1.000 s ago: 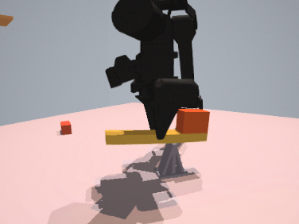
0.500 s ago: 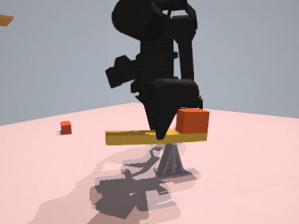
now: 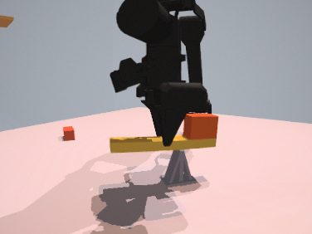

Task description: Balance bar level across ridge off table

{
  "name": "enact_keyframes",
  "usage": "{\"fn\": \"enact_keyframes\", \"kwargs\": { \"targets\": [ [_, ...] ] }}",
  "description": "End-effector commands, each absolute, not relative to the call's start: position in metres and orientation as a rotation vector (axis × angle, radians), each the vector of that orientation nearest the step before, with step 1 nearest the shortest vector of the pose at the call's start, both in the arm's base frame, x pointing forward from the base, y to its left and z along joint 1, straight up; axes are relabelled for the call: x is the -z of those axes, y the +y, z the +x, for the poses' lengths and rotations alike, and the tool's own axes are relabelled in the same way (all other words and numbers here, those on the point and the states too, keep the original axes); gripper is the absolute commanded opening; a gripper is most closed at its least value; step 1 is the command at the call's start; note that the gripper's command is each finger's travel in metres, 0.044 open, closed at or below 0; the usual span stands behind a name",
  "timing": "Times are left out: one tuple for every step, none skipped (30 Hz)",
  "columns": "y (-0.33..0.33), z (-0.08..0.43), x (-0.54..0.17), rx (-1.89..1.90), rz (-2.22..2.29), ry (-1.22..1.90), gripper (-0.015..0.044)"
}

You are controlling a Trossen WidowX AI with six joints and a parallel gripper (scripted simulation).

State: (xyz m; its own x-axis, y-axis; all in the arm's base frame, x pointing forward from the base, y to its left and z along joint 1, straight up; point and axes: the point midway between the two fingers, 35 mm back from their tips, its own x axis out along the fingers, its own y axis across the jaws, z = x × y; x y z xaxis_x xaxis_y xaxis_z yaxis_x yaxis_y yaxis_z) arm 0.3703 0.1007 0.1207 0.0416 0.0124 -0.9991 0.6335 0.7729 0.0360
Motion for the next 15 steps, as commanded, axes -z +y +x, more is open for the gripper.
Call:
{"fn": "enact_keyframes", "kwargs": {
  "targets": [
    [0.1000, 0.3691, -0.1161, 0.522, 0.554, 1.474, 0.0000],
    [0.1000, 0.3691, -0.1160, 0.522, 0.554, 1.474, 0.0000],
    [0.1000, 0.3691, -0.1159, 0.522, 0.554, 1.474, 0.0000],
    [0.0999, 0.3691, -0.1157, 0.522, 0.554, 1.474, 0.0000],
    [0.0999, 0.3691, -0.1157, 0.522, 0.554, 1.474, 0.0000],
    [0.0999, 0.3691, -0.1156, 0.522, 0.554, 1.474, 0.0000],
    [0.0999, 0.3691, -0.1156, 0.522, 0.554, 1.474, 0.0000],
    [0.0999, 0.3692, -0.1154, 0.522, 0.554, 1.474, 0.0000],
    [0.0999, 0.3692, -0.1154, 0.522, 0.554, 1.474, 0.0000],
    [0.0999, 0.3692, -0.1153, 0.522, 0.554, 1.474, 0.0000],
    [0.0999, 0.3692, -0.1152, 0.522, 0.554, 1.474, 0.0000],
    [0.0999, 0.3692, -0.1151, 0.522, 0.554, 1.474, 0.0000],
    [0.0999, 0.3692, -0.1151, 0.522, 0.554, 1.474, 0.0000],
    [0.0999, 0.3692, -0.1150, 0.522, 0.554, 1.474, 0.0000],
    [0.0999, 0.3692, -0.1149, 0.522, 0.554, 1.474, 0.0000]
  ]
}}
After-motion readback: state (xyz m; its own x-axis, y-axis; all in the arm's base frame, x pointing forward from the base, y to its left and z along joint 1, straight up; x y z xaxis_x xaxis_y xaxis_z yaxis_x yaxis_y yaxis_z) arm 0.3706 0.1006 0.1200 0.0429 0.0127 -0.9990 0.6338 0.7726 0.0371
